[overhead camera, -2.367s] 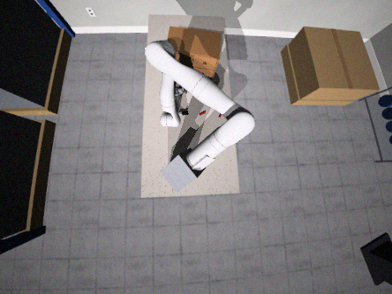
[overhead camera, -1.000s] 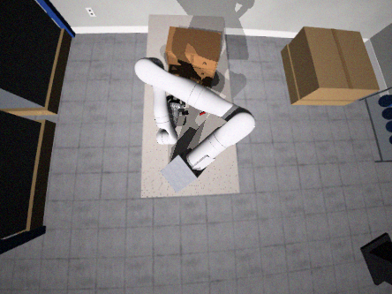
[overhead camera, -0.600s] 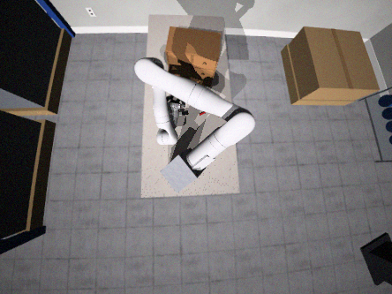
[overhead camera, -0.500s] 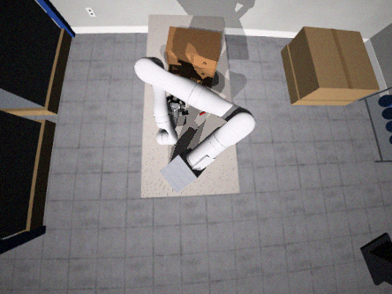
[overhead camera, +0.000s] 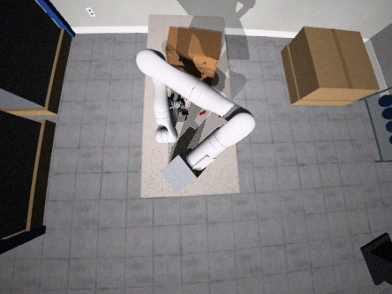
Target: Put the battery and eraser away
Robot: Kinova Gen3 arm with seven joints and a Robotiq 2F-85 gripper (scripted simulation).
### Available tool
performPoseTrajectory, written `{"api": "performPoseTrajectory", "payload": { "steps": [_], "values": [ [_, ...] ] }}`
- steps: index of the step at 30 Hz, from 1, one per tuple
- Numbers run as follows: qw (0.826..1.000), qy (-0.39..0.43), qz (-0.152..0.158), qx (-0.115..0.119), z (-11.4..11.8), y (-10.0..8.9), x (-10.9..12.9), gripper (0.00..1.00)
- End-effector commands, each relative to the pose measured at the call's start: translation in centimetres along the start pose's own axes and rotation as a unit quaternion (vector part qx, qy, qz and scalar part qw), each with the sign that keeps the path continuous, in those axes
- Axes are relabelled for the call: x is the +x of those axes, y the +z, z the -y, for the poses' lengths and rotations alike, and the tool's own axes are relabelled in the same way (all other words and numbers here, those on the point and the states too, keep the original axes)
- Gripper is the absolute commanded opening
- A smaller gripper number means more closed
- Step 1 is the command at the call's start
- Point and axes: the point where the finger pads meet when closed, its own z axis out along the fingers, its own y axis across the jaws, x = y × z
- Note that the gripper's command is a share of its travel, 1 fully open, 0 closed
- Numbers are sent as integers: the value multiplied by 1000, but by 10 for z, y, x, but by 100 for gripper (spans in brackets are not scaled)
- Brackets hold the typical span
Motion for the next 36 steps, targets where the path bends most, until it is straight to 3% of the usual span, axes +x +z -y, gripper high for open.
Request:
{"api": "performPoseTrajectory", "payload": {
  "steps": [1, 17, 28, 30, 36],
  "values": [
    [1000, 6, 12, 0, 1, -1, 7, 33],
    [992, 6, 123, 0, 1, -22, 17, 33],
    [974, 6, 226, 1, 1, -43, 26, 33],
    [974, 6, 226, 1, 1, -43, 26, 33],
    [960, 6, 280, 1, 0, -53, 31, 33]
  ]
}}
